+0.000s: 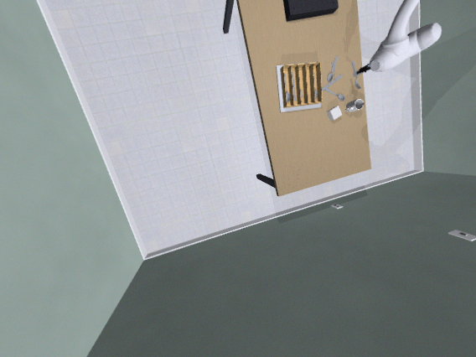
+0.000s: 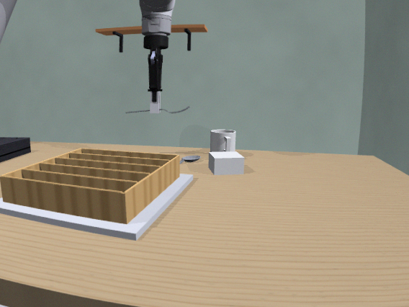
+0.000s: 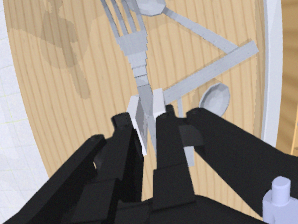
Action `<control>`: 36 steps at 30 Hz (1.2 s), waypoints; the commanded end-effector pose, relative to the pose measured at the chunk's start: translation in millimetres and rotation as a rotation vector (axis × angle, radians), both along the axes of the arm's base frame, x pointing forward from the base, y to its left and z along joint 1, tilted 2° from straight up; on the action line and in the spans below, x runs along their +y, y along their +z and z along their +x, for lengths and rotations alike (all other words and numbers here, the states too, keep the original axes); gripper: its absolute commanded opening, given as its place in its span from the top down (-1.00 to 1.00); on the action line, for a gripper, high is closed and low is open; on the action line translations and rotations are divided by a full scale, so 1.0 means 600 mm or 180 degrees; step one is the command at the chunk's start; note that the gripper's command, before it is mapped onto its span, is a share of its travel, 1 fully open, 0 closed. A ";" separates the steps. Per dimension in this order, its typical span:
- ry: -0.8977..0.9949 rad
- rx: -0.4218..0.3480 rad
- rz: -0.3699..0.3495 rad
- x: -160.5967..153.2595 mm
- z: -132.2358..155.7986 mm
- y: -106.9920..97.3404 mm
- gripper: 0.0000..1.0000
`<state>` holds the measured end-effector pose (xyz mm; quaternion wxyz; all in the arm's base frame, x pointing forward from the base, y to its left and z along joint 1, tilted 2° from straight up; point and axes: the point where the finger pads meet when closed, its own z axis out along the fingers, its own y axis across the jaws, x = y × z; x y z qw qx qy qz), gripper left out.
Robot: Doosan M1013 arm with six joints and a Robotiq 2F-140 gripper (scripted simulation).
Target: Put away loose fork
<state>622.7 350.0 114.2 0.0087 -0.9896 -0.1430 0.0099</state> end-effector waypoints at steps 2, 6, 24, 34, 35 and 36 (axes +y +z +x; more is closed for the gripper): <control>0.0000 0.0000 0.0000 0.000 0.000 0.000 0.94; 0.0000 0.0000 0.0000 -0.015 0.002 0.000 0.94; 0.0000 0.0000 0.0000 -0.399 -0.016 -0.005 0.94; -0.0387 0.0005 -0.0007 -0.400 -0.016 -0.005 0.94; -0.0507 0.0007 -0.0010 -0.400 -0.016 -0.005 0.94; -0.0593 0.0009 -0.0011 -0.400 -0.015 -0.005 0.94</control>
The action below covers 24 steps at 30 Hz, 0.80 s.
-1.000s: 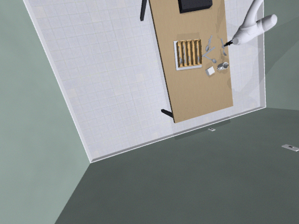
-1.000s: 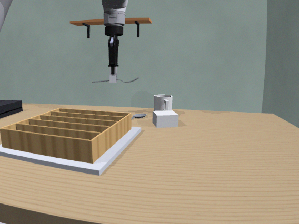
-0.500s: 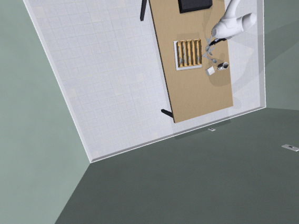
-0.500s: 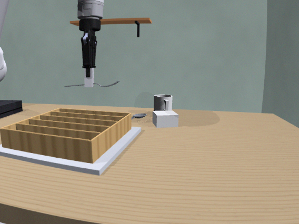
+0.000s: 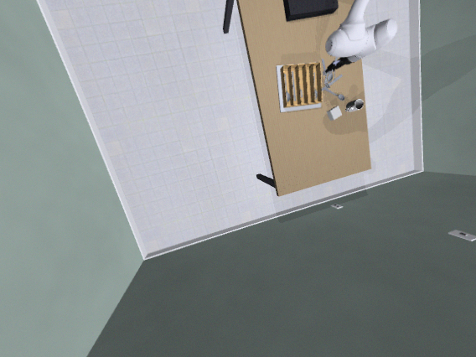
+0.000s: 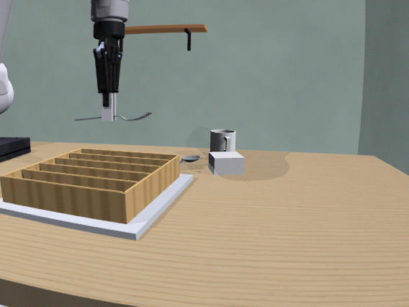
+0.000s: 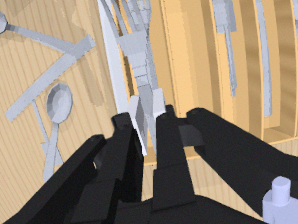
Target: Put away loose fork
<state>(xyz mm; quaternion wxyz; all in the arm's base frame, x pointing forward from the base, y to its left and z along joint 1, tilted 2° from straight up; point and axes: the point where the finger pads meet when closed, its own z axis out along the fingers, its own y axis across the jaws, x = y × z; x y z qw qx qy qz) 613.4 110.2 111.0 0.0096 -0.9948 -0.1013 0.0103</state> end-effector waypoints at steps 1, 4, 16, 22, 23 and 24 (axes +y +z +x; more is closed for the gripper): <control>-0.0367 0.0005 -0.0015 -0.001 0.000 0.000 0.94; -0.0375 0.0027 -0.0018 -0.001 0.000 0.000 0.94; -0.0386 0.0294 -0.0058 0.001 0.003 -0.001 0.94; -0.0386 0.0294 -0.0058 0.001 0.003 -0.001 0.94; -0.0386 0.0294 -0.0058 0.001 0.003 -0.001 0.94; -0.0386 0.0294 -0.0058 0.001 0.003 -0.001 0.94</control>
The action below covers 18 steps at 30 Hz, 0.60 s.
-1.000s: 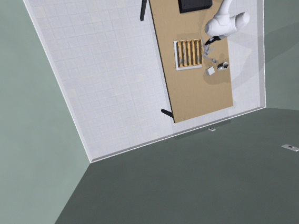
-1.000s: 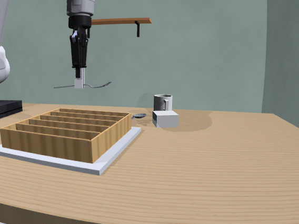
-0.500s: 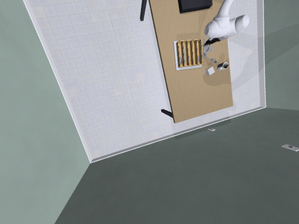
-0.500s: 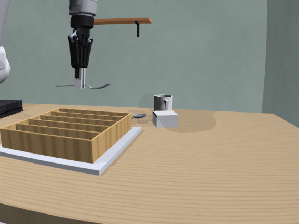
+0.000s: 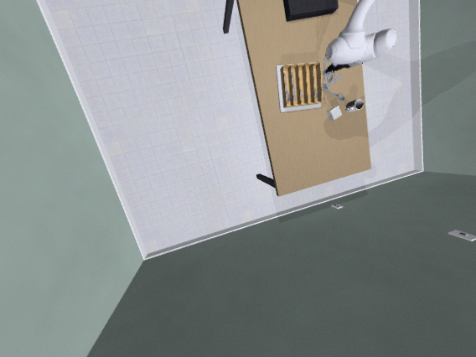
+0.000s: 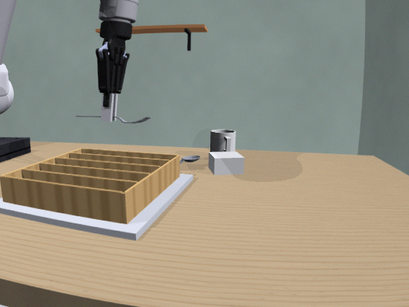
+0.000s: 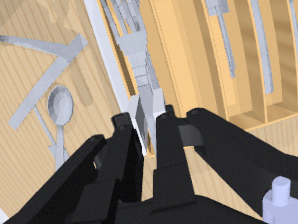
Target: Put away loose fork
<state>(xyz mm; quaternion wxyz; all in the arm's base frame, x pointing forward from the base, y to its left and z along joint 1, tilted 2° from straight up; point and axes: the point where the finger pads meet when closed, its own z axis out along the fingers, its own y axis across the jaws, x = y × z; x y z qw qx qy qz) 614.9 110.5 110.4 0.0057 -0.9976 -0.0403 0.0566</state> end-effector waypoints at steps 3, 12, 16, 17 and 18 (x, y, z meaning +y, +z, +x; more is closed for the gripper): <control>0.0000 0.0000 0.0000 0.000 0.000 0.000 0.94; 0.0000 0.0000 0.0000 0.000 0.000 -0.001 0.94; 0.0000 0.0000 0.0000 0.000 0.000 -0.004 0.94; 0.0000 0.0000 0.0001 0.000 0.000 -0.005 0.94; 0.0000 0.0001 0.0001 0.000 0.000 -0.007 0.94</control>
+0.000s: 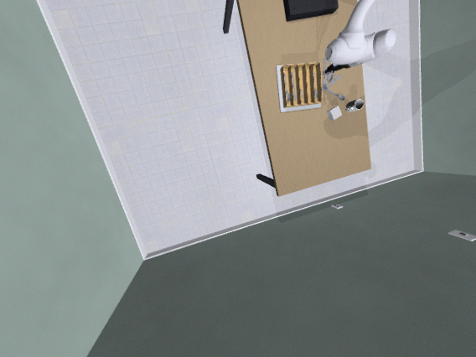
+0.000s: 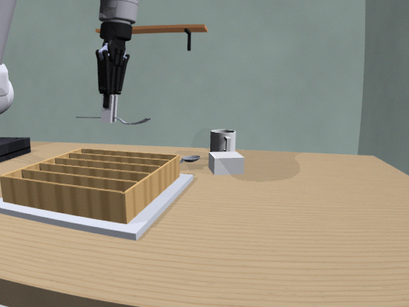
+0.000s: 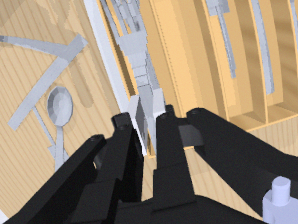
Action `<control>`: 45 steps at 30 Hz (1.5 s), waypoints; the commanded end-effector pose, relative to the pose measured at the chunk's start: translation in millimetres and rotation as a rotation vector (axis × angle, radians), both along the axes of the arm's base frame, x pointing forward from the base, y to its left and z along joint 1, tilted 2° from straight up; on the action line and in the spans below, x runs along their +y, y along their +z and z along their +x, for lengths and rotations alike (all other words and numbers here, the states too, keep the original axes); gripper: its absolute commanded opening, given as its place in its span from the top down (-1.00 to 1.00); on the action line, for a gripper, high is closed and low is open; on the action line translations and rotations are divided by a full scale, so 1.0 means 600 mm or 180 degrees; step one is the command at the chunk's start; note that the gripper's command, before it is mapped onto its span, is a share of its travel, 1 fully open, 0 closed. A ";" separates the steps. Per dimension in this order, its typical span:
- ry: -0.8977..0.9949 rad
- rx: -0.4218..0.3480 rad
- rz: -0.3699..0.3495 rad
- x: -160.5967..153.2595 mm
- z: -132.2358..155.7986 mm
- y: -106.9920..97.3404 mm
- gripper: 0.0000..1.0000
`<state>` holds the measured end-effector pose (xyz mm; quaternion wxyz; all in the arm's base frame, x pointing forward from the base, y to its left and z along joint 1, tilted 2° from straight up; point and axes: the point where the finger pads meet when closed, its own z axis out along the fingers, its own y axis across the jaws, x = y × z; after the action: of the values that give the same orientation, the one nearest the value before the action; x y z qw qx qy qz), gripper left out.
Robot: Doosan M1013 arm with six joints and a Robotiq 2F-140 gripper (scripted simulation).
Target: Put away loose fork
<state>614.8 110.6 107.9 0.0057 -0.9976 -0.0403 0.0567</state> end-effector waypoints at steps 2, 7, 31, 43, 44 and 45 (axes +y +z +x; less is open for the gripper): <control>0.0000 0.0000 0.0000 0.000 0.000 -0.006 0.94; 0.0000 0.0000 0.0000 0.000 0.000 -0.013 0.94; 0.0000 0.0000 0.0000 0.002 -0.002 -0.106 0.94; 0.0000 0.0000 0.0000 0.002 -0.002 -0.149 0.94; 0.0000 0.0000 0.0000 0.002 -0.003 -0.152 0.94; 0.0000 0.0000 0.0000 0.002 -0.003 -0.156 0.94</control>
<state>613.3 112.0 19.6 0.0058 -0.9976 -0.0402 0.0568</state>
